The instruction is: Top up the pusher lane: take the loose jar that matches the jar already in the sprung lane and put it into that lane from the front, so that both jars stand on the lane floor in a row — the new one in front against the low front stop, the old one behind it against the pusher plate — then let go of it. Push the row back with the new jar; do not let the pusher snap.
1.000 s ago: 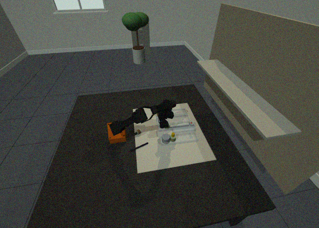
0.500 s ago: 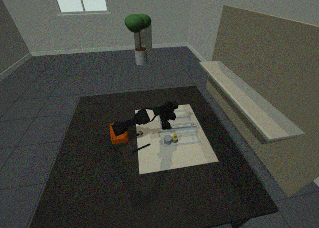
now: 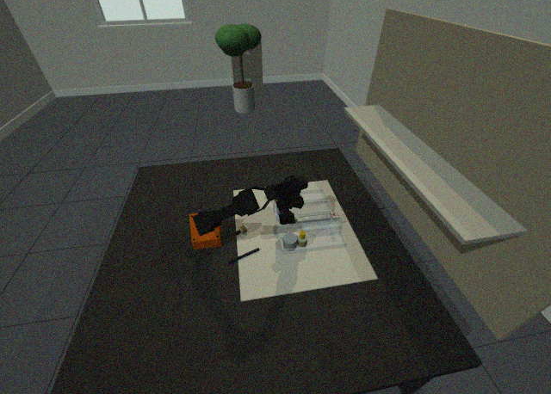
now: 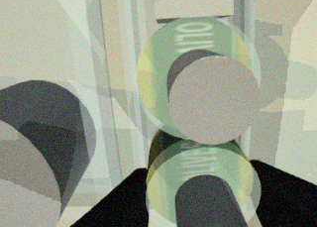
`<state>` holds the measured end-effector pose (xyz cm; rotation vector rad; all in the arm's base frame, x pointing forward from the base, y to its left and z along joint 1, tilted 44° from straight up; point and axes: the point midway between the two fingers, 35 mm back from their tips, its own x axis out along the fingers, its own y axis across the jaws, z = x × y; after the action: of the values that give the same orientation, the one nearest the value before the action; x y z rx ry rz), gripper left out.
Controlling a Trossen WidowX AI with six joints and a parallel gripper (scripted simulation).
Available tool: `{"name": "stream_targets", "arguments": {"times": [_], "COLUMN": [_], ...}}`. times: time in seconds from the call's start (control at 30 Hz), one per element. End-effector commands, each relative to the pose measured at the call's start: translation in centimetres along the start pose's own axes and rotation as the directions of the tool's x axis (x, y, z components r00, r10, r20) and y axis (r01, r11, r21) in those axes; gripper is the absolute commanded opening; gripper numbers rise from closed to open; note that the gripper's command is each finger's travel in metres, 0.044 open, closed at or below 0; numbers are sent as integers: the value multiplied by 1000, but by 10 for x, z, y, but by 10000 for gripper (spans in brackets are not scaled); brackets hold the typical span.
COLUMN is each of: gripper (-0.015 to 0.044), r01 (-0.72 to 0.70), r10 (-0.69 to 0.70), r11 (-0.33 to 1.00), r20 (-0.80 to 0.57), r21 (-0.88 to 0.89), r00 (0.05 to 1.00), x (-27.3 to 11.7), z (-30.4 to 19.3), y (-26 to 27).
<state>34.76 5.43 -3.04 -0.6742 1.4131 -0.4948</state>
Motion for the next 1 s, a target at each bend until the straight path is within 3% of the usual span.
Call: {"name": "stream_targets", "arguments": {"times": [0.0, 0.97], "gripper": [0, 0], "r01": [5, 6], "r10": [-6, -6], "r11": [1000, 1000], "r20": [17, 17], "r21": [8, 8], "r00": [1000, 1000], "x": [0, 7], "z": [4, 2], "y": [-1, -1]}}
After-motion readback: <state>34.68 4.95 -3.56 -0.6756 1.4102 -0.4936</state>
